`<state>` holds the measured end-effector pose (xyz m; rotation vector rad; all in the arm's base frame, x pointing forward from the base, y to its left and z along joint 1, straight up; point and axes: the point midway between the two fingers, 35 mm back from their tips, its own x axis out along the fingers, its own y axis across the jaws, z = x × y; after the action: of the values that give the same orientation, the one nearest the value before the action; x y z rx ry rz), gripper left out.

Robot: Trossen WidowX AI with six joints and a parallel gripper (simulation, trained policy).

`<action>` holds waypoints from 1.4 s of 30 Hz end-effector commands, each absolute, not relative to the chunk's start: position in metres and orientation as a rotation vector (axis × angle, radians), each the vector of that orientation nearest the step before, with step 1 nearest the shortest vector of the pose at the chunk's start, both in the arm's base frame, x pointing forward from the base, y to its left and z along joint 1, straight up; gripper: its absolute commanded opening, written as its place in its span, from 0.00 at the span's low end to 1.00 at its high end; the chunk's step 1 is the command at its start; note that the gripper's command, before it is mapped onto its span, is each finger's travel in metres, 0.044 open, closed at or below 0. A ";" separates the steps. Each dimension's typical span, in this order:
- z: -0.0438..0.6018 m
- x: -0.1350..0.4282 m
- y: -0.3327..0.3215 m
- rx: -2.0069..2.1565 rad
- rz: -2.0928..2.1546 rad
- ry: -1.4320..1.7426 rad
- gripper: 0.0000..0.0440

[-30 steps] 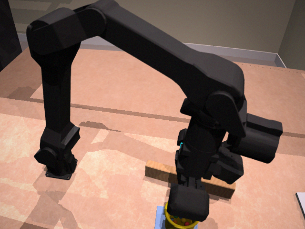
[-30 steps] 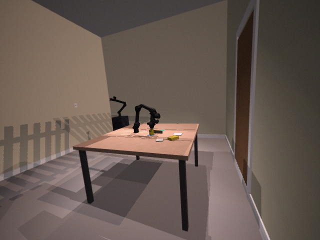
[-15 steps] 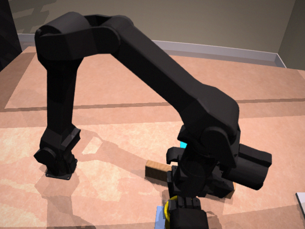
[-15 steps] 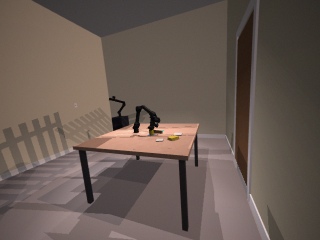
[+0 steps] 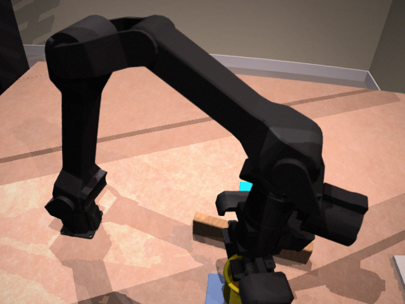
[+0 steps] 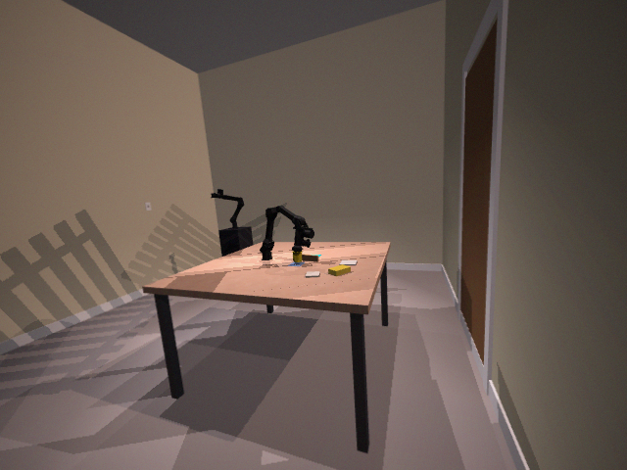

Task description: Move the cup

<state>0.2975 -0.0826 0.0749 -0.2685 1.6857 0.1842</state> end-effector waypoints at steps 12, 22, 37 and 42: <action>0.115 0.317 -0.060 -0.324 0.242 1.602 0.00; 0.133 0.334 -0.034 -0.366 0.271 1.542 0.00; 0.144 0.354 0.022 -0.420 0.316 1.451 0.00; 0.144 0.357 0.042 -0.433 0.332 1.427 0.00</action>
<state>0.3553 0.0329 0.1442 -0.4325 1.4384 0.3245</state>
